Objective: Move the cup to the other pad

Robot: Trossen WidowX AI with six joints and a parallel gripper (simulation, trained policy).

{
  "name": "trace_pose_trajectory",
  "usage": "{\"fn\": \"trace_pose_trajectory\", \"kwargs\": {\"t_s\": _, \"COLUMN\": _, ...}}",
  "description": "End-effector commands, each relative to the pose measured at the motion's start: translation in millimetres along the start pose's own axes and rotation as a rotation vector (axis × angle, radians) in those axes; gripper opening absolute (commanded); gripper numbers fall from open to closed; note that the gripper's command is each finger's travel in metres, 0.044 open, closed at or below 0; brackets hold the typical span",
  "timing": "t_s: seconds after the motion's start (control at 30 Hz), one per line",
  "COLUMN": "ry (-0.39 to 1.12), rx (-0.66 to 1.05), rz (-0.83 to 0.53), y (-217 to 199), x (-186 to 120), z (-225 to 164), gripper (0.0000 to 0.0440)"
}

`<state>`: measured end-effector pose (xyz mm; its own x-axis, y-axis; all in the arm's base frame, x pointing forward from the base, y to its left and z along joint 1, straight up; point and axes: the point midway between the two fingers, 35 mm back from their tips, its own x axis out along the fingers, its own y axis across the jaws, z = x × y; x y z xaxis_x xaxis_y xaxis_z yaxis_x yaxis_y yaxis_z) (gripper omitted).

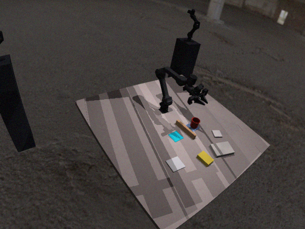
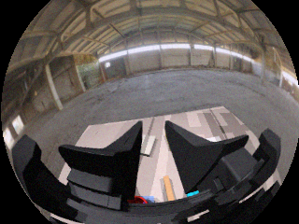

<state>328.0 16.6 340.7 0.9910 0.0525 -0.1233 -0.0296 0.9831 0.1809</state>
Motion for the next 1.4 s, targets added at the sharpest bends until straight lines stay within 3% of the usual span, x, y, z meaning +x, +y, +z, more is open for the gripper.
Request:
{"fn": "trace_pose_trajectory", "kwargs": {"t_s": 0.0, "ry": 0.037, "rx": 0.036, "rz": 0.012, "y": 5, "x": 3, "z": -1, "gripper": 0.0126}}
{"fn": "trace_pose_trajectory", "kwargs": {"t_s": 0.73, "ry": 0.315, "rx": 0.298, "rz": 0.003, "y": 33, "x": 16, "z": -13, "gripper": 0.0129}}
{"fn": "trace_pose_trajectory", "kwargs": {"t_s": 1.37, "ry": 0.580, "rx": 0.532, "rz": -0.096, "y": 56, "x": 20, "z": -36, "gripper": 0.0131}}
